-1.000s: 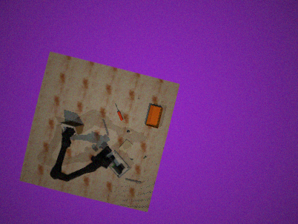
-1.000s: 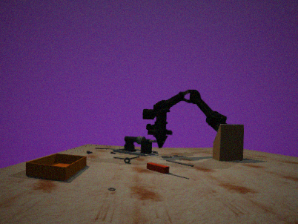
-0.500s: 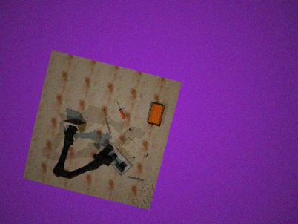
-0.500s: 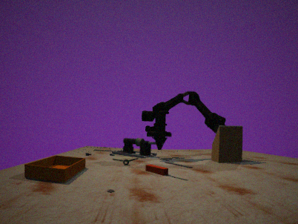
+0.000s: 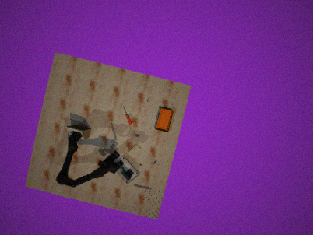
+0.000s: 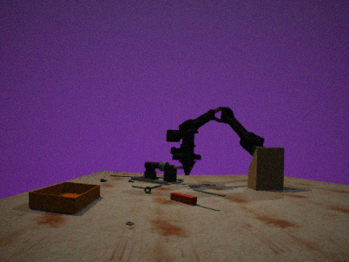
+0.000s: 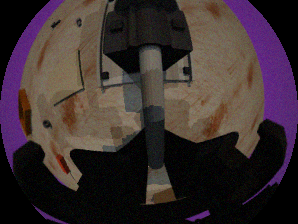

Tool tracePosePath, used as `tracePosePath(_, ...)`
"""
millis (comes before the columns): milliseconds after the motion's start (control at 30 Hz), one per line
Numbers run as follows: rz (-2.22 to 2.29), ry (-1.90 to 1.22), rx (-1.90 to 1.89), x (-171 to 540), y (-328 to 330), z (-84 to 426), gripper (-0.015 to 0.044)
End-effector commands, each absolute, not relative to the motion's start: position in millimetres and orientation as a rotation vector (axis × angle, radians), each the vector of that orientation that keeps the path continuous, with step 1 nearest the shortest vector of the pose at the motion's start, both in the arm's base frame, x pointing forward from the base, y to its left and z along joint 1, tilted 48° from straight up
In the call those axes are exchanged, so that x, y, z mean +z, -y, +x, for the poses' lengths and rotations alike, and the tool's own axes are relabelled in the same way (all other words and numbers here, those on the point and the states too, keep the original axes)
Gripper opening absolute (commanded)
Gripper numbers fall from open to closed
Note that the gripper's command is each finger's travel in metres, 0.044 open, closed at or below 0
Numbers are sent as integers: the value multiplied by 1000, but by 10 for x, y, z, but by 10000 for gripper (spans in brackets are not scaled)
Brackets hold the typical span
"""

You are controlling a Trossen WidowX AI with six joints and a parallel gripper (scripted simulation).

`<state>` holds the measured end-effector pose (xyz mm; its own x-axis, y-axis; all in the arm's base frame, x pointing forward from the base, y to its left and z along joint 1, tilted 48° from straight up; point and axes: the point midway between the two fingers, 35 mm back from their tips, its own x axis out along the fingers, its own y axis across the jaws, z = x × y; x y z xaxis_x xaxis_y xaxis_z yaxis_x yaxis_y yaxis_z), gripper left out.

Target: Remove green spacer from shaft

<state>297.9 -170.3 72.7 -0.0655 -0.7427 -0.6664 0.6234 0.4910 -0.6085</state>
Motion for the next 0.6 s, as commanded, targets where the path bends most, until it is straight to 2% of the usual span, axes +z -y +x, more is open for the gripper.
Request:
tracePosePath(0, -124, -1192, -1126, 720, 1696, 2958, 0)
tracePosePath(567, -124, -1192, -1126, 712, 1687, 2944, 0)
